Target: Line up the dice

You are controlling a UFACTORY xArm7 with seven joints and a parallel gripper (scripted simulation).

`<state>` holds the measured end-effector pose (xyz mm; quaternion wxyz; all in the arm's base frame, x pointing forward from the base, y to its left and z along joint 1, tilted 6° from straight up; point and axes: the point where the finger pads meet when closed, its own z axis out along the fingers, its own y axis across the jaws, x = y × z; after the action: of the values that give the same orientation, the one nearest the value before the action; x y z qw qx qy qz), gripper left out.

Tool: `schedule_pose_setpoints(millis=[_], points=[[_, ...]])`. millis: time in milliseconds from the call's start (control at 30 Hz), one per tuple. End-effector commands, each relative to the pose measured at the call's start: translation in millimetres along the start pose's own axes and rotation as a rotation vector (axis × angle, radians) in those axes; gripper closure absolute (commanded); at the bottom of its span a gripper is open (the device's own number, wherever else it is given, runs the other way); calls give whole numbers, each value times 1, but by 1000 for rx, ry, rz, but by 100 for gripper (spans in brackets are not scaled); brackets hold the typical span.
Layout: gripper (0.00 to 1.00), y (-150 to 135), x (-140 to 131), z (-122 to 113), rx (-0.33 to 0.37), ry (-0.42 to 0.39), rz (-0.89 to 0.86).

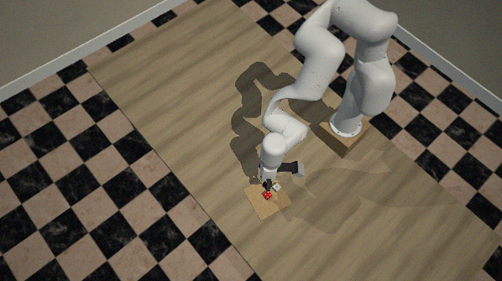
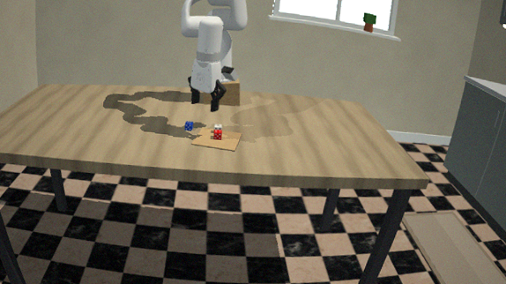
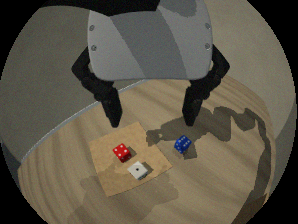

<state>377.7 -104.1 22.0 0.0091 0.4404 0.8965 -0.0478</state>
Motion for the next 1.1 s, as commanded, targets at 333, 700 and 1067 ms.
schedule_pose_setpoints(millis=[333,700,1067], points=[[0,-37,-6,2,-4,-13,542],[0,-63,-8,3,-13,-12,915],[58,-64,-8,3,-14,-12,932]])
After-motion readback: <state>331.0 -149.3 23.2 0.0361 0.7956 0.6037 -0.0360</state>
